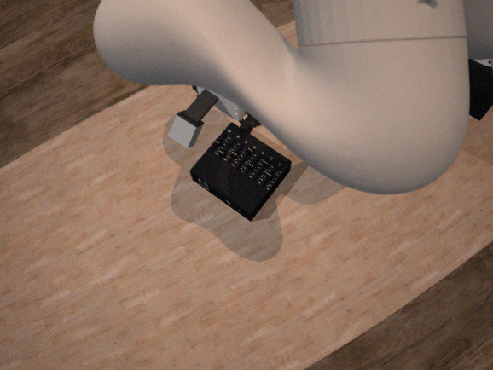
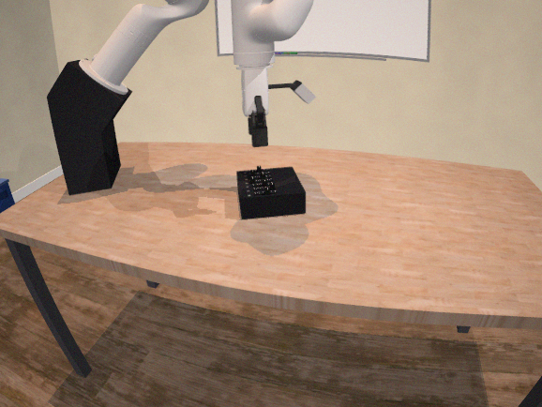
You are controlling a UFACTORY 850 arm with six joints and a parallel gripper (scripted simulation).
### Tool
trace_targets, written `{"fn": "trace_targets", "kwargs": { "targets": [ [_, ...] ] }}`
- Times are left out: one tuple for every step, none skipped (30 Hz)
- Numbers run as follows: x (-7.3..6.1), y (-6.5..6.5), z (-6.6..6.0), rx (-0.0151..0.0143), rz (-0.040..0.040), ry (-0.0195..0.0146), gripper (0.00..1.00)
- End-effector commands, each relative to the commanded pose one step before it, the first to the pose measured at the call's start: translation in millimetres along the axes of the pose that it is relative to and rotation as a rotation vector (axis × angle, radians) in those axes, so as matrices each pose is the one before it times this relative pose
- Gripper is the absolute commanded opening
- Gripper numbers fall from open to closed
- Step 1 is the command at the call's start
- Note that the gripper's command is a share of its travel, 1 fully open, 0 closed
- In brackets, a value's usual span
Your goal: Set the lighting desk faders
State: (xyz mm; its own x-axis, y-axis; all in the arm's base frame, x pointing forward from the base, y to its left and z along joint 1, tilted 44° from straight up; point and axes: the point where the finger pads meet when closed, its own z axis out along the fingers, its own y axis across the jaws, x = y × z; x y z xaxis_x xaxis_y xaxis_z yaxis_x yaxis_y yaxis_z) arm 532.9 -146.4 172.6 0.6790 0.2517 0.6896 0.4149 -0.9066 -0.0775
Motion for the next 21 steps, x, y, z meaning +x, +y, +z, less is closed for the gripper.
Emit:
{"fn": "trace_targets", "kwargs": {
  "targets": [
    [0.59, 0.28, -14.49, 0.00050, 0.00001, 0.00027, 1.00],
    [0.00, 0.00, -1.17, 0.00000, 0.00000, 0.00000, 1.00],
    [0.00, 0.00, -0.77, 0.00000, 0.00000, -0.00001, 1.00],
    [0.00, 0.00, -0.42, 0.00000, 0.00000, 0.00000, 1.00],
    [0.00, 0.00, -0.17, 0.00000, 0.00000, 0.00000, 1.00],
    [0.00, 0.00, -0.03, 0.00000, 0.00000, 0.00000, 1.00],
    [0.00, 0.00, 0.00, 0.00000, 0.00000, 0.00000, 1.00],
    [0.00, 0.00, 0.00, 0.00000, 0.00000, 0.00000, 1.00],
    [0.00, 0.00, 0.00, 0.00000, 0.00000, 0.00000, 1.00],
    [0.00, 0.00, 0.00, 0.00000, 0.00000, 0.00000, 1.00],
    [0.00, 0.00, 0.00, 0.00000, 0.00000, 0.00000, 1.00],
    [0.00, 0.00, 0.00, 0.00000, 0.00000, 0.00000, 1.00],
    [0.00, 0.00, 0.00, 0.00000, 0.00000, 0.00000, 1.00],
    [0.00, 0.00, 0.00, 0.00000, 0.00000, 0.00000, 1.00],
    [0.00, 0.00, 0.00, 0.00000, 0.00000, 0.00000, 1.00],
    [0.00, 0.00, 0.00, 0.00000, 0.00000, 0.00000, 1.00],
    [0.00, 0.00, 0.00, 0.00000, 0.00000, 0.00000, 1.00],
    [0.00, 0.00, 0.00, 0.00000, 0.00000, 0.00000, 1.00],
    [0.00, 0.00, 0.00, 0.00000, 0.00000, 0.00000, 1.00],
    [0.00, 0.00, 0.00, 0.00000, 0.00000, 0.00000, 1.00],
    [0.00, 0.00, 0.00, 0.00000, 0.00000, 0.00000, 1.00]
  ]
}}
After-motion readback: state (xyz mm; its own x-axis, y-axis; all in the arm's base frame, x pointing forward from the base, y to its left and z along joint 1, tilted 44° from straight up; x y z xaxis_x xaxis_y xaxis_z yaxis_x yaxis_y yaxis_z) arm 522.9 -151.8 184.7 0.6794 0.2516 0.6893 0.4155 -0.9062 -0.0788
